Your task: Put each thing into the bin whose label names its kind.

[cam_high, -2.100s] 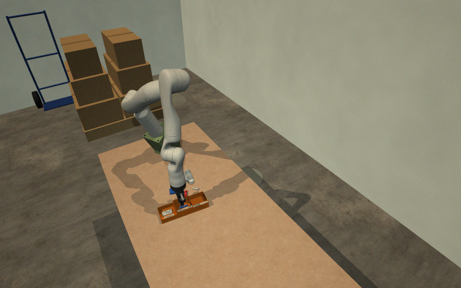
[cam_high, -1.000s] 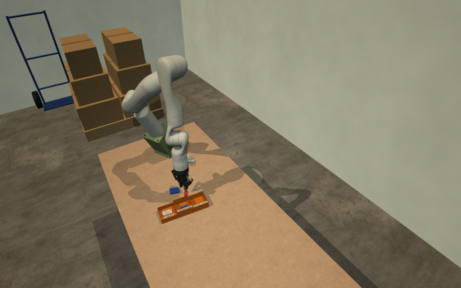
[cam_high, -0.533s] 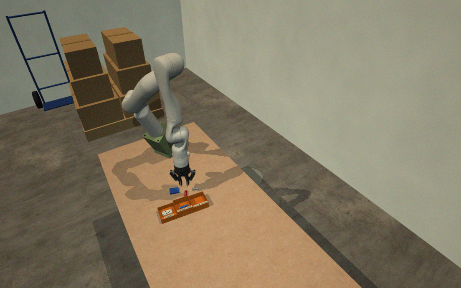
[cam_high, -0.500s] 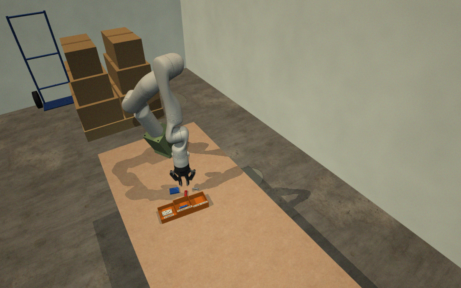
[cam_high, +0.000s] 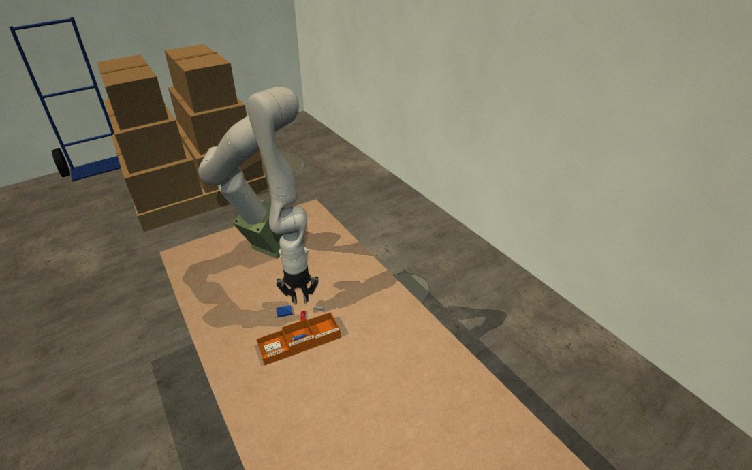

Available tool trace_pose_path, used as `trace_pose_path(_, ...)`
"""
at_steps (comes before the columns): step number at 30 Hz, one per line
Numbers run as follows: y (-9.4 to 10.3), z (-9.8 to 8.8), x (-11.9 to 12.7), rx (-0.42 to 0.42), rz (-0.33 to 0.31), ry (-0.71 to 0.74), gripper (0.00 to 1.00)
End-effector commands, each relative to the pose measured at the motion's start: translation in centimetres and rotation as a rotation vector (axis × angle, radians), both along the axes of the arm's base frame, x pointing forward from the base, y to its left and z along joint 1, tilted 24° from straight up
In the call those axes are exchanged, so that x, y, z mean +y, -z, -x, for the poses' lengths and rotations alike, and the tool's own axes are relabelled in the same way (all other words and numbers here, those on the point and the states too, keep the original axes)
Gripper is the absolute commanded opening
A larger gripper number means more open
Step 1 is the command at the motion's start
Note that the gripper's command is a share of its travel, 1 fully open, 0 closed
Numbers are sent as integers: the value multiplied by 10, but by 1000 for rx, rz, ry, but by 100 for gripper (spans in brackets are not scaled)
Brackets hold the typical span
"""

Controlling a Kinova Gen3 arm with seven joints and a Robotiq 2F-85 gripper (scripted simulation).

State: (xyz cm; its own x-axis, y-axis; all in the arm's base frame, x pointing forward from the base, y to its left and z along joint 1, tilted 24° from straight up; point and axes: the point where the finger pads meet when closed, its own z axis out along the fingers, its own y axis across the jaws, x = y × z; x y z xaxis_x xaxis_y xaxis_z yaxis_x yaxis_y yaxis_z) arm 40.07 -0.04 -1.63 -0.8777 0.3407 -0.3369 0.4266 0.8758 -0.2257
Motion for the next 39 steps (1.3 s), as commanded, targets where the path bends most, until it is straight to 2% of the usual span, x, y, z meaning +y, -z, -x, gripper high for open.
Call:
trace_pose_path(1,0,0,0,-1,-1,-1,29)
trace_pose_path(16,0,0,1,-1,-1,0,29)
trace_pose_path(19,11,-3,-3,-1,-1,0,29)
trace_pose_path(21,11,-3,-3,-1,-1,0,29)
trace_pose_path(33,53,-10,-26,-1,-1,0,29)
trace_pose_path(39,55,-10,-28,-1,-1,0,29)
